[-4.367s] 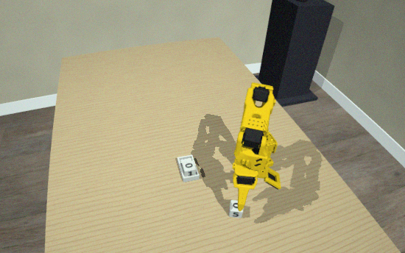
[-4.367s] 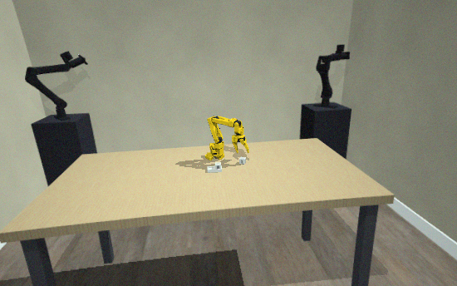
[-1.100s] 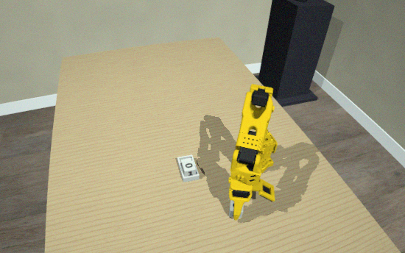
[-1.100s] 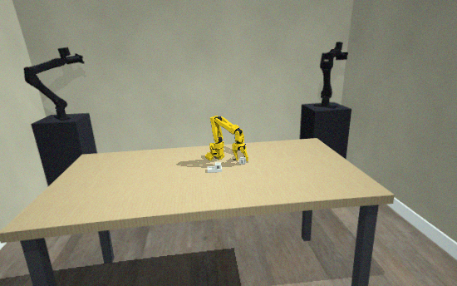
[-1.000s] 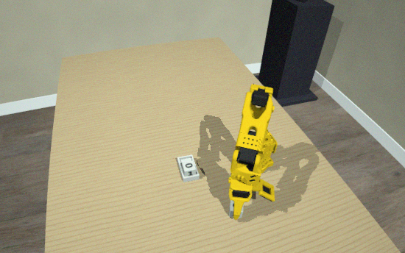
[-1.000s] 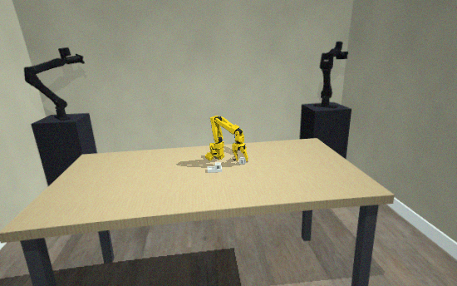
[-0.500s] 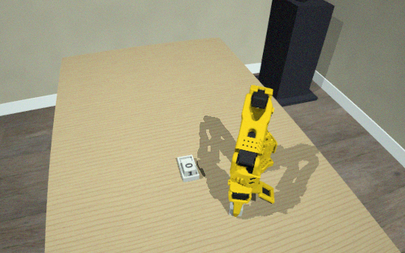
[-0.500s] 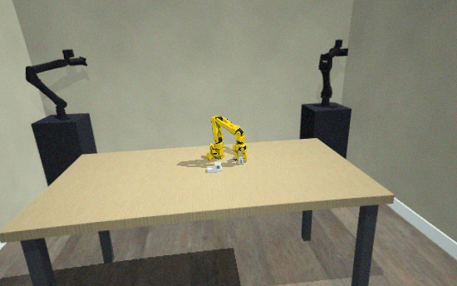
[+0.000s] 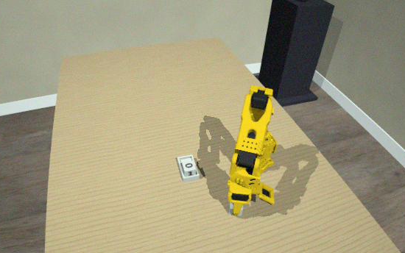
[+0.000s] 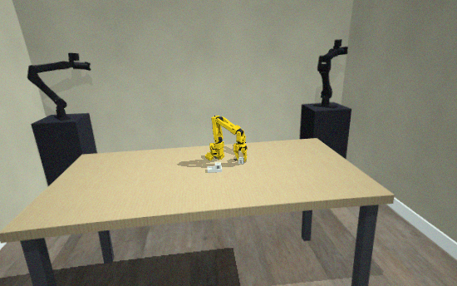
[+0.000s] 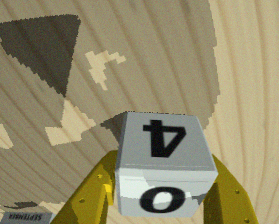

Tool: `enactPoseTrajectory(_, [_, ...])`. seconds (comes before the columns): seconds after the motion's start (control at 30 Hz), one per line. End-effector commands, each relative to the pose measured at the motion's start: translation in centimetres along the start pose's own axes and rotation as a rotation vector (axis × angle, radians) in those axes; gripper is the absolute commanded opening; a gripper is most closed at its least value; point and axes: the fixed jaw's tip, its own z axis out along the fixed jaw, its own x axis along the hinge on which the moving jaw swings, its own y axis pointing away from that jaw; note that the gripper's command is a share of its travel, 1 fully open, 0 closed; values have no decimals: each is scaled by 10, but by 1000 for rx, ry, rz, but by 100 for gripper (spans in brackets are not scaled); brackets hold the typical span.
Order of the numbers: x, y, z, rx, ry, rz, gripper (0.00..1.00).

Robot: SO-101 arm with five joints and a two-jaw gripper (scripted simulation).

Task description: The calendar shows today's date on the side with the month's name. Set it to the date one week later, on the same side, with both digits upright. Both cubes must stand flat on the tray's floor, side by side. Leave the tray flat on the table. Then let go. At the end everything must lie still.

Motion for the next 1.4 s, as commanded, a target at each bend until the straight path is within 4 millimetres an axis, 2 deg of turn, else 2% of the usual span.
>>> enactPoseTrajectory(0.0, [1,-7,-4,36,4,0,16])
enactPoseTrajectory(0.2, [1,-7,-4,36,4,0,14])
enactPoseTrajectory(0.47, [1,-7,-4,36,4,0,1])
enactPoseTrajectory(0.8, [1,-7,-6,36,4,0,0])
enactPoseTrajectory(1.37, [1,-4,-44,36,4,0,0])
